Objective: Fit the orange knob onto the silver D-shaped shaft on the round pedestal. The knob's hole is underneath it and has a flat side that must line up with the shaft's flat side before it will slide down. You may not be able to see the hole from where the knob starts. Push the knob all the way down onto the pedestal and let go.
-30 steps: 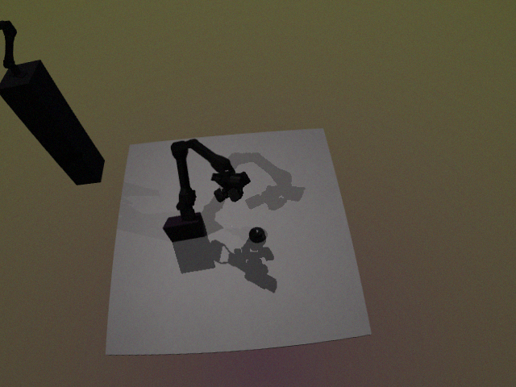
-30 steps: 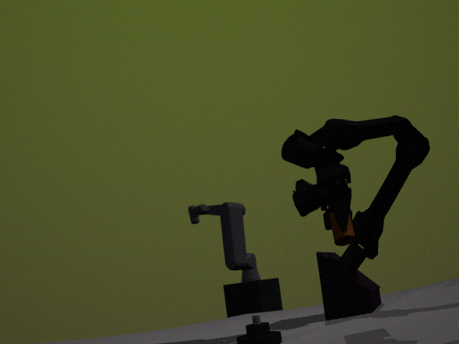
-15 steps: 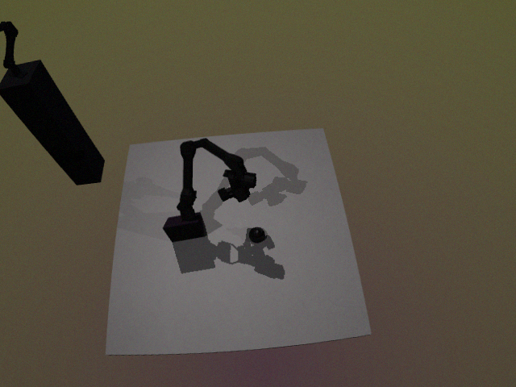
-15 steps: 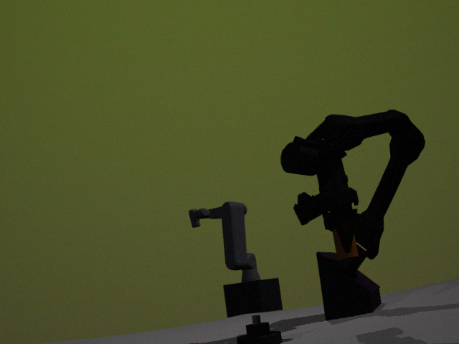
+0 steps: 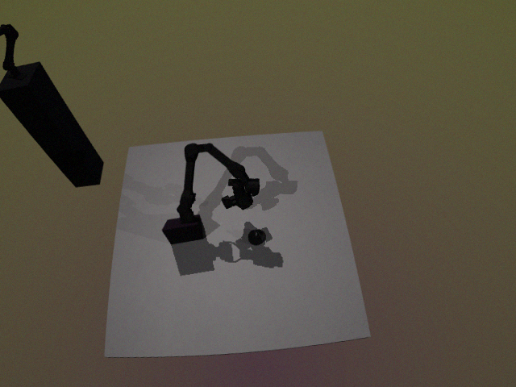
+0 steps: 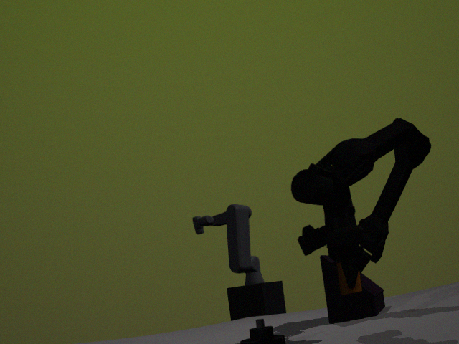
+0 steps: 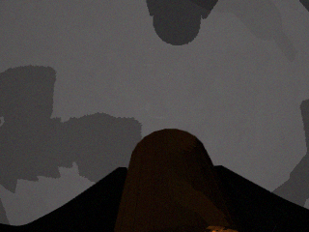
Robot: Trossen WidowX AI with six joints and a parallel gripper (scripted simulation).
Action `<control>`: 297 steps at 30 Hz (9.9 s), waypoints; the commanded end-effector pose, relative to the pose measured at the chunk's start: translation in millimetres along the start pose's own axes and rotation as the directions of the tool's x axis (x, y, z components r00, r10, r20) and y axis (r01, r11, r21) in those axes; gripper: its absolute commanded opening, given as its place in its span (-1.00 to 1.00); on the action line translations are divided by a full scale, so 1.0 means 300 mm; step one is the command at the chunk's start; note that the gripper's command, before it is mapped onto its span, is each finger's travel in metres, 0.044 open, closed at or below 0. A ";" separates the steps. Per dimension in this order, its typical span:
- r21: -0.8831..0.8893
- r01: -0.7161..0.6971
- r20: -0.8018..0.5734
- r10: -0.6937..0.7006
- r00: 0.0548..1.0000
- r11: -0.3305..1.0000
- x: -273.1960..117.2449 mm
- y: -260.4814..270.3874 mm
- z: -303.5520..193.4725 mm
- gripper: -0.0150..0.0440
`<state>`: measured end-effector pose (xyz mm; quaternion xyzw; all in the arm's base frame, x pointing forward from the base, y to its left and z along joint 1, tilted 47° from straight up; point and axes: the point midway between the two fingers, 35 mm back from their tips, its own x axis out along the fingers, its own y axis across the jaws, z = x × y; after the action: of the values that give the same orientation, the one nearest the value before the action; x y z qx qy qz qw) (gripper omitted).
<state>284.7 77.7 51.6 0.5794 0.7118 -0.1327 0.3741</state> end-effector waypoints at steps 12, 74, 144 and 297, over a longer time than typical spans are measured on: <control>0.000 0.021 -0.010 -0.021 1.000 1.000 0.234 0.011 0.008 -0.49; -0.002 0.026 -0.009 -0.026 1.000 1.000 0.108 0.023 0.016 1.00; 0.000 0.027 0.003 -0.027 1.000 1.000 0.095 0.041 0.036 -0.49; -0.173 0.024 -0.003 -0.024 1.000 0.985 0.077 -0.020 0.590 -0.49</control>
<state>344.9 -17.5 -86.8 0.5350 0.7292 -0.0729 0.4203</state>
